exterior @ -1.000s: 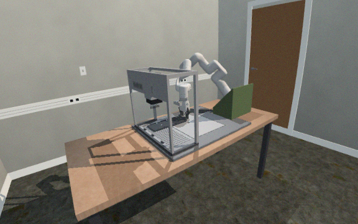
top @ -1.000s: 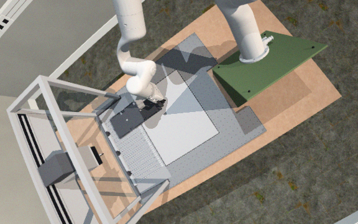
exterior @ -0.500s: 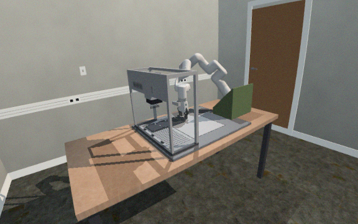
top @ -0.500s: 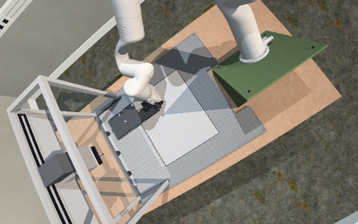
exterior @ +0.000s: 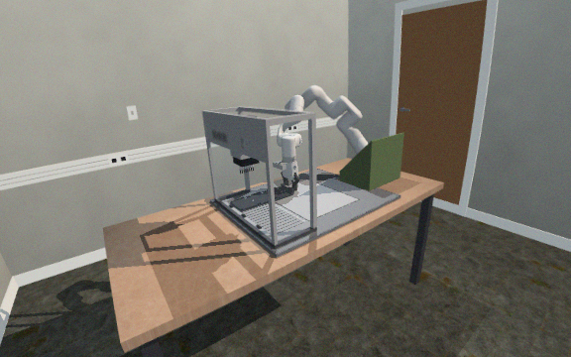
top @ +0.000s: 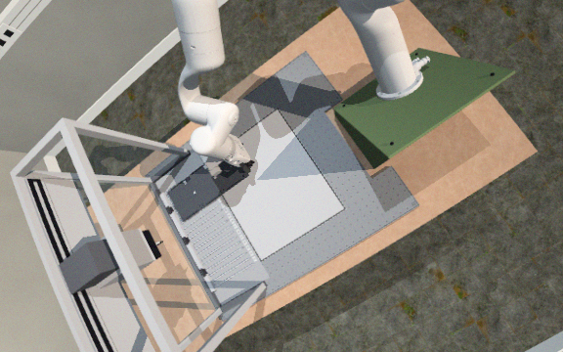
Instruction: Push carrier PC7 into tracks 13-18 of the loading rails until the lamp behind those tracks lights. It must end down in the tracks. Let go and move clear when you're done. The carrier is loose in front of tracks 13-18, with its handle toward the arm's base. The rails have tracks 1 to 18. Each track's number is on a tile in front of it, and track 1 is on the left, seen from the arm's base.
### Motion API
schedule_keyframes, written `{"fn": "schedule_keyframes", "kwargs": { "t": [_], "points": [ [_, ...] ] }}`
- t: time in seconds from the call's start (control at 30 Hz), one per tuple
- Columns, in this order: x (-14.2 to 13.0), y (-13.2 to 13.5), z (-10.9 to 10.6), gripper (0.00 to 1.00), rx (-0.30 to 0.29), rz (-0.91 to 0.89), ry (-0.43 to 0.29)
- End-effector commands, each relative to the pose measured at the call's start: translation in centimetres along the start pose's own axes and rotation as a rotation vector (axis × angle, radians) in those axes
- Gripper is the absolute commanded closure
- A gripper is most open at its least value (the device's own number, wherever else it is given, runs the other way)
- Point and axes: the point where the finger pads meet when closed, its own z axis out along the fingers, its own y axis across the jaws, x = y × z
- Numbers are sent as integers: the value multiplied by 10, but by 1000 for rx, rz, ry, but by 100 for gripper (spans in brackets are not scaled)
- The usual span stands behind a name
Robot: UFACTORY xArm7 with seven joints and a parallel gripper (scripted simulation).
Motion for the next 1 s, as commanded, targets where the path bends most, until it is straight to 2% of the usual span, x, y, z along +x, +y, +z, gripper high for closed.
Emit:
{"fn": "schedule_keyframes", "kwargs": {
  "t": [0.0,0.97],
  "points": [
    [5,-1,-2,18,2,0,5],
    [14,-1,-2,18,2,0,5]
  ]
}}
